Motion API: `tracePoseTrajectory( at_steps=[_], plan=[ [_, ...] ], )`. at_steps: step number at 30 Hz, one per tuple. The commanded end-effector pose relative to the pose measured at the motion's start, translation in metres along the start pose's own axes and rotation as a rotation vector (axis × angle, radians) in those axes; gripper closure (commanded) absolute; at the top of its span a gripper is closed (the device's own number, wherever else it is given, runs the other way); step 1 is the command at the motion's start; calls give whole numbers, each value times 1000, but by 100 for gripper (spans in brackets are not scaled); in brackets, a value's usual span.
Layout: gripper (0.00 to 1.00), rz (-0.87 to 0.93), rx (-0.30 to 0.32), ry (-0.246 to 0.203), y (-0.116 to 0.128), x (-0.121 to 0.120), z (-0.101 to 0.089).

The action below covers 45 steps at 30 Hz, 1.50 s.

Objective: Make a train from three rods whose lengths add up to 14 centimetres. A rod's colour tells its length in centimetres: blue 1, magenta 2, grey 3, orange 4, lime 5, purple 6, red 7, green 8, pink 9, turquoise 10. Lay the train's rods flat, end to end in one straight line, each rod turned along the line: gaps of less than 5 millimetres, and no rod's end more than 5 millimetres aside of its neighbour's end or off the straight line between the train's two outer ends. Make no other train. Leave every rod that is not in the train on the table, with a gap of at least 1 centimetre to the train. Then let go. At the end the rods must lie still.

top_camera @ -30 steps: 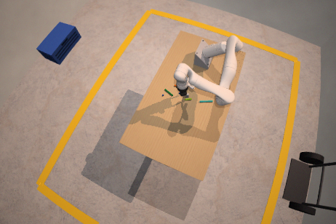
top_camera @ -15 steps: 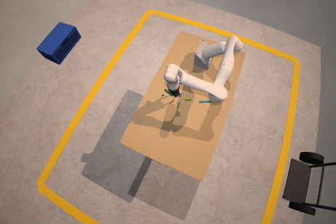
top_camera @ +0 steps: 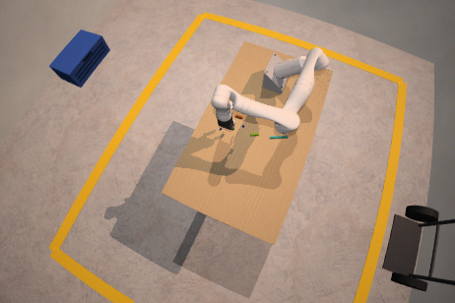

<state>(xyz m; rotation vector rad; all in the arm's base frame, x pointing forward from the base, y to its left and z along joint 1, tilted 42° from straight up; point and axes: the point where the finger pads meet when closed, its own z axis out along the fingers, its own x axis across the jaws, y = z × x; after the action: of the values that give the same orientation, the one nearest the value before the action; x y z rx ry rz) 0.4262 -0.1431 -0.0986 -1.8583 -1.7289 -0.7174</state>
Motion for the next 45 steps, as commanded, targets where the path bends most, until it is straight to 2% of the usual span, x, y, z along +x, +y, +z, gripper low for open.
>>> tracePoseTrajectory(
  at_steps=[1, 12, 28, 29, 45],
  plan=[
    [0, -41, -8, -2, 1, -12, -4],
    [0, -206, -26, -15, 10, -37, -8],
    [0, -249, -30, -20, 12, -44, -9],
    [46, -249, -30, -20, 12, -44, -9],
    [46, -249, -30, -20, 12, -44, -9]
  ],
)
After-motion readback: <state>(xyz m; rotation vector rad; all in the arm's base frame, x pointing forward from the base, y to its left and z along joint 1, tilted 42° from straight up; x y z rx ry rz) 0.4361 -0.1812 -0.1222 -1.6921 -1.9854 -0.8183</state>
